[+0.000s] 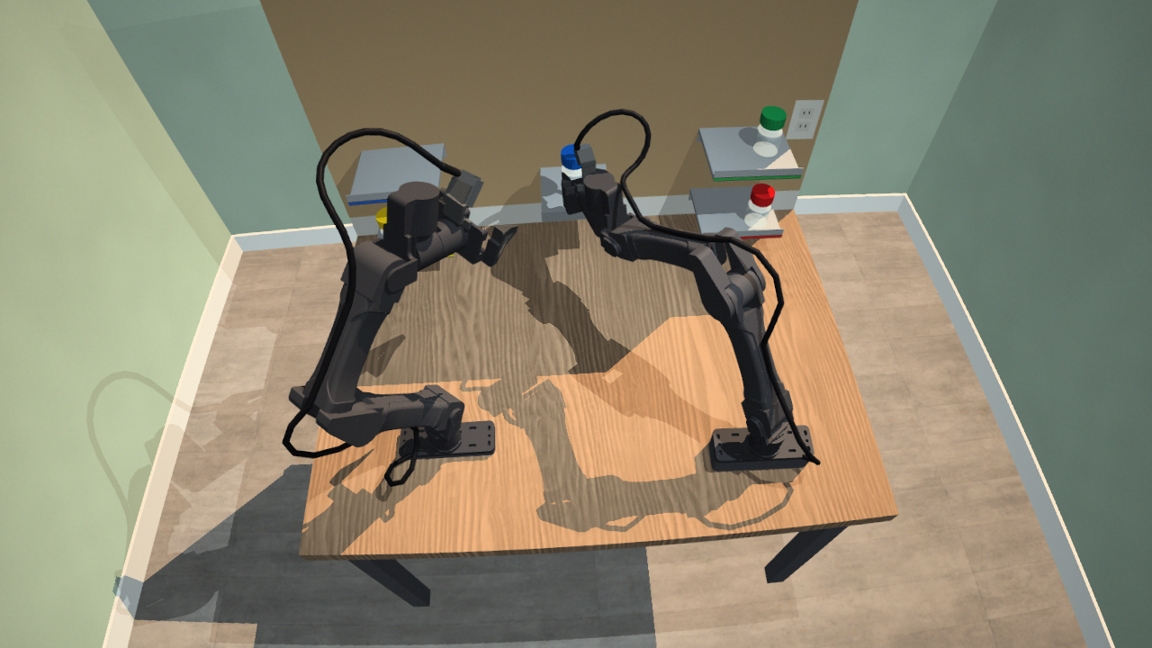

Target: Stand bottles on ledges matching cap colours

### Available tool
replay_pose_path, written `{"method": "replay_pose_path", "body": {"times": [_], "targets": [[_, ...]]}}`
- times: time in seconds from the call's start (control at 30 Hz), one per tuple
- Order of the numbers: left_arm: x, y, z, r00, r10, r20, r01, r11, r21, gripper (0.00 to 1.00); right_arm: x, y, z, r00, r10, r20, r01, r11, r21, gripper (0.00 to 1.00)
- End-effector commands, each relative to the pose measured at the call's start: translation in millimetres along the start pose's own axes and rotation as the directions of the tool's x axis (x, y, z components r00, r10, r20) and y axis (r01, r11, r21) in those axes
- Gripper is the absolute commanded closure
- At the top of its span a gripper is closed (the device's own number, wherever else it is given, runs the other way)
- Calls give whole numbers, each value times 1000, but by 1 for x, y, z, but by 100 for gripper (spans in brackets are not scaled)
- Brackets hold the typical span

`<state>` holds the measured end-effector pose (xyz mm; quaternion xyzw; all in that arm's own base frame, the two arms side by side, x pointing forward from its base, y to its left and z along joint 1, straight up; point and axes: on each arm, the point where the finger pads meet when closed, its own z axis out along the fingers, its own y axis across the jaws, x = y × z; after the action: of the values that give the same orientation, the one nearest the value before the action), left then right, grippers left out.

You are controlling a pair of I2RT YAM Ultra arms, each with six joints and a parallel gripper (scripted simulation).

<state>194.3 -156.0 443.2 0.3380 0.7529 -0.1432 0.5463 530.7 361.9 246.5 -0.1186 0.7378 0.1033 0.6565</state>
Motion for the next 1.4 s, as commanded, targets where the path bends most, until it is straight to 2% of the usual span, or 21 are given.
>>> {"method": "replay_pose_path", "body": {"times": [0.0, 0.43, 0.47, 0.6, 0.8, 0.9, 0.97, 1.1, 1.23, 1.33, 1.37], "targets": [[-6, 3, -1, 1000, 0, 9, 0, 1000, -7, 0, -36, -4, 5, 997, 26, 76, -26, 1000, 5, 50], [-6, 3, -1, 1000, 0, 9, 0, 1000, -7, 0, -41, -2, 2, 996, 29, 85, -29, 1000, 1, 50], [-6, 3, -1, 1000, 0, 9, 0, 1000, -7, 0, -51, -3, -1, 993, 38, 109, -39, 999, -1, 50], [-6, 3, -1, 1000, 0, 9, 0, 1000, -7, 0, -46, -2, 2, 993, 39, 116, -39, 999, -3, 50], [-6, 3, -1, 1000, 0, 9, 0, 1000, -7, 0, -20, -3, 5, 994, 32, 105, -32, 999, -2, 50], [-6, 3, -1, 1000, 0, 9, 0, 1000, -7, 0, -5, -4, 7, 998, 16, 55, -16, 1000, 5, 50], [-6, 3, -1, 1000, 0, 9, 0, 1000, -7, 0, -20, -4, 5, 995, 30, 95, -31, 1000, 2, 50], [-6, 3, -1, 1000, 0, 9, 0, 1000, -7, 0, 3, -5, 8, 997, 20, 72, -20, 1000, 4, 50], [-6, 3, -1, 1000, 0, 9, 0, 1000, -7, 0, 11, -5, 10, 996, 22, 84, -22, 1000, 1, 50], [-6, 3, -1, 1000, 0, 9, 0, 1000, -7, 0, 6, -5, 9, 995, 29, 99, -29, 1000, 2, 50], [-6, 3, -1, 1000, 0, 9, 0, 1000, -7, 0, 17, -6, 10, 996, 22, 83, -23, 1000, 3, 50]]}}
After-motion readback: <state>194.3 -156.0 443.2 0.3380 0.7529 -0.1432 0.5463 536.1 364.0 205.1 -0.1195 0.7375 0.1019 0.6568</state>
